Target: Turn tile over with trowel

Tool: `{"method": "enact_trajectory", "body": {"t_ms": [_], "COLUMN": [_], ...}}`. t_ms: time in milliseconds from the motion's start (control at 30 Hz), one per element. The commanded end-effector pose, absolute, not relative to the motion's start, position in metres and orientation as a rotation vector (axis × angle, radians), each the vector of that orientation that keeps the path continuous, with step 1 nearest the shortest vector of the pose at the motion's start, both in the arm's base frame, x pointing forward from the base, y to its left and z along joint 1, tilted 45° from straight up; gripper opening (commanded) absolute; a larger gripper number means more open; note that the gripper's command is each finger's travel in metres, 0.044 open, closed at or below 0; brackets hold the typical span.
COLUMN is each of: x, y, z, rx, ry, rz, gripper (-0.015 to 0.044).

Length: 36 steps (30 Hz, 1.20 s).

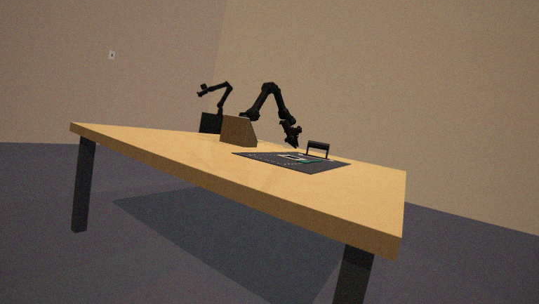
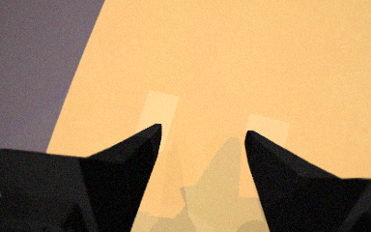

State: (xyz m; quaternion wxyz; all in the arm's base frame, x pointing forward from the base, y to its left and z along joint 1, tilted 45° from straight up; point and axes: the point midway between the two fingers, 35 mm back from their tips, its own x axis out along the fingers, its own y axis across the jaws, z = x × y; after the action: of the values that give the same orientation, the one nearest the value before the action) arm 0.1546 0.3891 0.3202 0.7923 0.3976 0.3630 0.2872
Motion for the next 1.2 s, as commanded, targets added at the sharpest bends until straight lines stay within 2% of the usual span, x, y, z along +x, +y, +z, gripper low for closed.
{"method": "enact_trajectory", "body": {"t_ms": [0, 633, 1167], "x": [0.179, 0.258, 0.357], "y": [0.385, 0.343, 0.232], "z": [0.31, 0.276, 0.22], "rx": [0.762, 0.469, 0.169], "ry": [0.79, 0.912, 1.148], "rz": [0.602, 0.576, 0.668], "gripper": [0.027, 0.027, 0.027]}}
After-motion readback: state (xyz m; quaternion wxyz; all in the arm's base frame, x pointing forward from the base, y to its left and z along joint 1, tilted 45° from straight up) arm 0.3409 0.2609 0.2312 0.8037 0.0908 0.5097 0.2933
